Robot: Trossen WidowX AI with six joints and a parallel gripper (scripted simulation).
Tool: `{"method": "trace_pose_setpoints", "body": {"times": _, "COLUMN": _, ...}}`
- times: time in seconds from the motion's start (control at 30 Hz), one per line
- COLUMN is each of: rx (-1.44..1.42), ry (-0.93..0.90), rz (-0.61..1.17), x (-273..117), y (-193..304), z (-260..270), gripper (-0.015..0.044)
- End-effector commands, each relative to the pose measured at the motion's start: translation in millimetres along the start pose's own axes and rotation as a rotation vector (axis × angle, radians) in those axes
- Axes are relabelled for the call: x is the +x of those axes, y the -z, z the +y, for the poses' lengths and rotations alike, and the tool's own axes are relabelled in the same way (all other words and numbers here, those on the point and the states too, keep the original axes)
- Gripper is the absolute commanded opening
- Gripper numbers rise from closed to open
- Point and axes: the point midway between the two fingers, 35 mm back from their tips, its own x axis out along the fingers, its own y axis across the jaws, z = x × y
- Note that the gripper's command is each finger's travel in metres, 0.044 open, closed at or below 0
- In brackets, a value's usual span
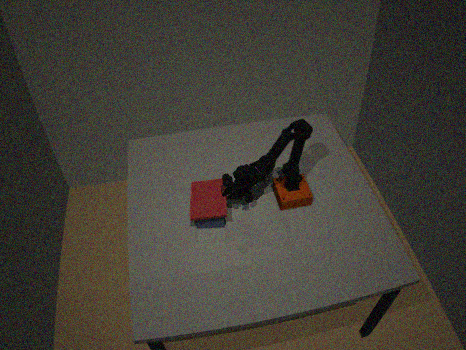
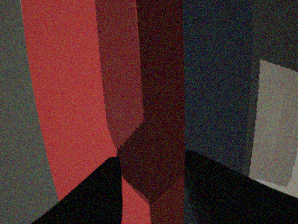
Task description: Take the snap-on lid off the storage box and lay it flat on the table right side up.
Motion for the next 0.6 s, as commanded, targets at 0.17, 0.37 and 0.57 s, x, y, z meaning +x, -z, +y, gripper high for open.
{"method": "trace_pose_setpoints", "body": {"times": 0.17, "rx": -0.001, "ry": -0.001, "rz": 0.001, "x": 0.7, "y": 0.0, "z": 1.0, "gripper": 0.0}}
{"method": "trace_pose_setpoints", "body": {"times": 0.37, "rx": -0.001, "ry": -0.001, "rz": 0.001, "x": 1.1, "y": 0.0, "z": 1.4, "gripper": 0.0}}
{"method": "trace_pose_setpoints", "body": {"times": 0.57, "rx": -0.001, "ry": -0.001, "rz": 0.001, "x": 1.5, "y": 0.0, "z": 1.7, "gripper": 0.0}}
